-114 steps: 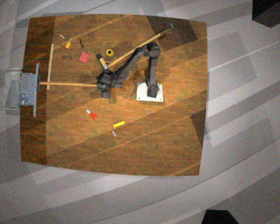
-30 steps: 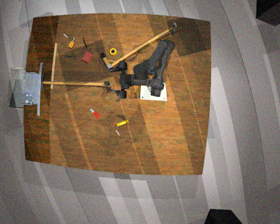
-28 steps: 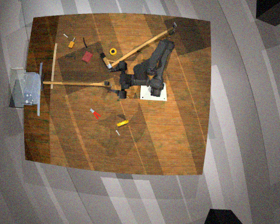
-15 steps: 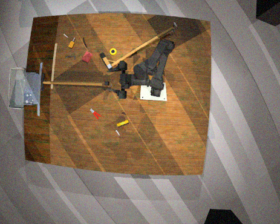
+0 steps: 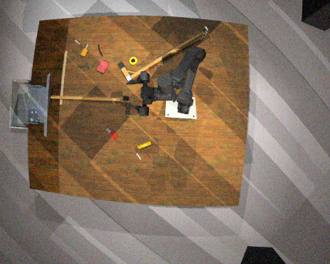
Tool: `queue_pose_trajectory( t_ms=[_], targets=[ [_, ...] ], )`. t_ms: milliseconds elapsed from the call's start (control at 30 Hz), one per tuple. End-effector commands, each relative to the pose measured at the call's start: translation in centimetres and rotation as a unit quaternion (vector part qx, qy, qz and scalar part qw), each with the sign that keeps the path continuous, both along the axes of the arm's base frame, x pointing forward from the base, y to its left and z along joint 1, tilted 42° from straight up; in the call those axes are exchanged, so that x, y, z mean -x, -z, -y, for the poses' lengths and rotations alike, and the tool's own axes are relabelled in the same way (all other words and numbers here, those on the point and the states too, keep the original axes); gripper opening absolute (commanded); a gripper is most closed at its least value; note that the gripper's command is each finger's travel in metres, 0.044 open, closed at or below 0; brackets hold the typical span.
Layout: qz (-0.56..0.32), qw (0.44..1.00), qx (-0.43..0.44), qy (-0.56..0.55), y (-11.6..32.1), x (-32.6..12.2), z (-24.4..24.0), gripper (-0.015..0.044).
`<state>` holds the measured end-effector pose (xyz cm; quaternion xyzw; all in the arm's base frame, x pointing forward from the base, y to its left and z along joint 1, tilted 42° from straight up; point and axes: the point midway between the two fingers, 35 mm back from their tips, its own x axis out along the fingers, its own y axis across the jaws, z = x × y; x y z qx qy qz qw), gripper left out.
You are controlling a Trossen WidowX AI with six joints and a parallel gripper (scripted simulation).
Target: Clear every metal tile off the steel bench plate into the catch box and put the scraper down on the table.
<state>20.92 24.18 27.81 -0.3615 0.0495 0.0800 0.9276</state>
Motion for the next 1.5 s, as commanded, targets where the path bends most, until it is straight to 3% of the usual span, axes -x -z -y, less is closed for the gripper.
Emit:
queue_pose_trajectory(
  t_ms=[0,800,1467],
  targets=[
    [-0.008,1.000,0.010,0.011,1.0,-0.9,0.4,0.0440],
    [-0.100,0.987,0.054,0.110,9.0,-6.8,6.1,0.0440],
    [-0.197,0.956,0.065,0.205,15.8,-9.3,13.1,0.0440]
  ],
)
